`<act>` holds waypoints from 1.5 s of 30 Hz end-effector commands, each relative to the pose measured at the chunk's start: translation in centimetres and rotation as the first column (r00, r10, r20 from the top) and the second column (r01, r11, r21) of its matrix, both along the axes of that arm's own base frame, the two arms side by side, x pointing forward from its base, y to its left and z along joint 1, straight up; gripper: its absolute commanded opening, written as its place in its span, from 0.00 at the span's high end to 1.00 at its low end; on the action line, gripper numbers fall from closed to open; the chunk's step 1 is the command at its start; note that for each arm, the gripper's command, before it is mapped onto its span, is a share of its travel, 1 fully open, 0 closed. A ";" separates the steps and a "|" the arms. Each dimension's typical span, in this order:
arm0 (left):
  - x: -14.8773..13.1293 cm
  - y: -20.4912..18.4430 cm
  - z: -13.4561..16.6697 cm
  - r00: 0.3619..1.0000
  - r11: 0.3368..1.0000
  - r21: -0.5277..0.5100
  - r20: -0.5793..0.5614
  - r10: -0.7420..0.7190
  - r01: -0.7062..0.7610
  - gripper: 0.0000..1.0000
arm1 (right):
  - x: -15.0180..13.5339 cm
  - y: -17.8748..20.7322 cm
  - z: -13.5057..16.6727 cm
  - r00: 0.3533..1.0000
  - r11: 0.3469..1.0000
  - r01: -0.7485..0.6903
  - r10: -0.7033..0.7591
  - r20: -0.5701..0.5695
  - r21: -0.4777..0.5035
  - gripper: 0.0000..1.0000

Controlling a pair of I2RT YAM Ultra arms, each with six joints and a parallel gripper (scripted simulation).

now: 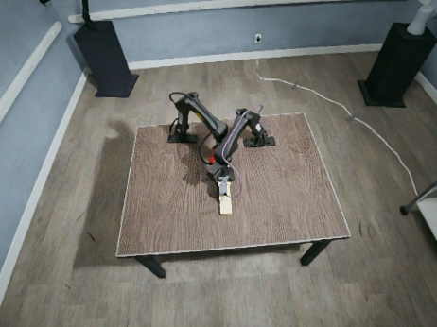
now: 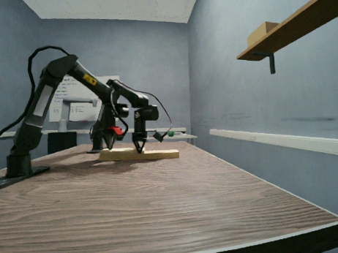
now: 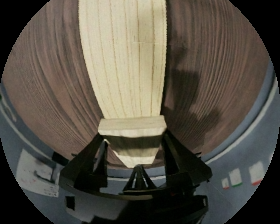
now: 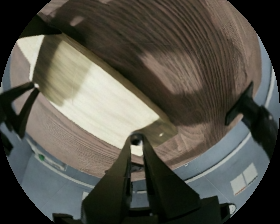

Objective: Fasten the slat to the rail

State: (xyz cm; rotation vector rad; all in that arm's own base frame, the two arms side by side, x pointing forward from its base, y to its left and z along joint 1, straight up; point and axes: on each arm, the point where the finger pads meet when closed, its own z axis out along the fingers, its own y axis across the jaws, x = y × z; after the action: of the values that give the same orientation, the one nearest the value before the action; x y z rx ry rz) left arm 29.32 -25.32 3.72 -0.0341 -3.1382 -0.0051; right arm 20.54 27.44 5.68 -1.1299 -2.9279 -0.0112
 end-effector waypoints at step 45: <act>0.2 -0.2 0.5 1.000 1.000 -0.009 0.011 -0.001 0.001 0.28 | 0.2 -0.2 0.3 0.965 0.965 0.261 -0.261 0.005 0.002 0.88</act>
State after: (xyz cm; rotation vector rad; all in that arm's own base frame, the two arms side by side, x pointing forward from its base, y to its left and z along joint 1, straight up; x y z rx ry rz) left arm 29.32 -25.32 3.72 -0.0338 -3.1382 -0.0051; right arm 20.57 27.47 5.68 -1.4814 -2.7662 -0.0132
